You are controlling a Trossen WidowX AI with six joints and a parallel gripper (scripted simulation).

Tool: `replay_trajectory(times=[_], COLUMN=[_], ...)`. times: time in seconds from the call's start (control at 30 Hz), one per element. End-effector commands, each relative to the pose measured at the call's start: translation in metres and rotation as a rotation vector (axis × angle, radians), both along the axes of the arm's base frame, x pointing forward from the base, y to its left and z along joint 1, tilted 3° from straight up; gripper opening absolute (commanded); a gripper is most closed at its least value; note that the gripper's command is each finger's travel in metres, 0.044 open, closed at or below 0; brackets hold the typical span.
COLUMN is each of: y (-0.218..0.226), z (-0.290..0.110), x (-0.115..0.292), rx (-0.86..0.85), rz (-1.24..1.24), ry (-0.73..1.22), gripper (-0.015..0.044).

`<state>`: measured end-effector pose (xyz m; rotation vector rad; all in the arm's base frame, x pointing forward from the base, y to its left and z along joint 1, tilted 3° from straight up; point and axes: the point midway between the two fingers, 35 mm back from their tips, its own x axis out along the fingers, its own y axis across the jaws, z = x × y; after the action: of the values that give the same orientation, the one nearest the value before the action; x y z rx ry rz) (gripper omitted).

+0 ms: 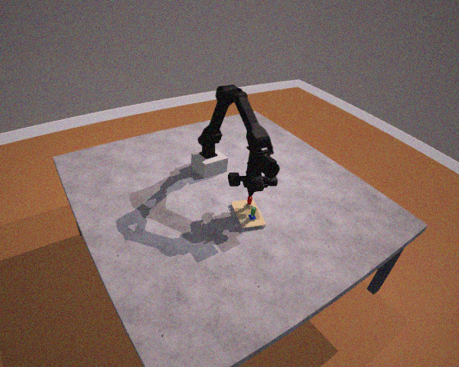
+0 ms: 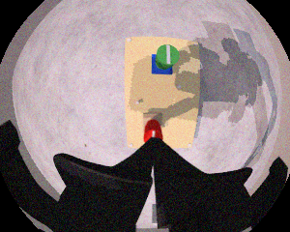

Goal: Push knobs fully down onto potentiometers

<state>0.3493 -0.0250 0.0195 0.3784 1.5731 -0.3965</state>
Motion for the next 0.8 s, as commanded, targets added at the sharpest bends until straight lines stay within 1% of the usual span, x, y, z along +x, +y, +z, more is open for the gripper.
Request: replay_trajectory(times=[0.0,0.13,0.17,0.4,0.57,0.67,0.77], y=[0.0,0.0,0.0,0.0,0.013,0.012,0.011], z=[0.01,0.012,0.006,0.006,0.021,0.022,0.023], x=[0.002,0.002,0.0,0.0,0.009,0.011,0.013], rx=[0.002,0.002,0.0,0.0,-0.025,-0.025,-0.024], rz=[0.002,0.002,0.0,0.0,0.091,0.17,0.271], ry=[-0.01,-0.01,0.001,0.001,-0.077,-0.077,-0.073], gripper=[0.0,0.0,0.0026,0.021,0.0079,0.0,0.0])
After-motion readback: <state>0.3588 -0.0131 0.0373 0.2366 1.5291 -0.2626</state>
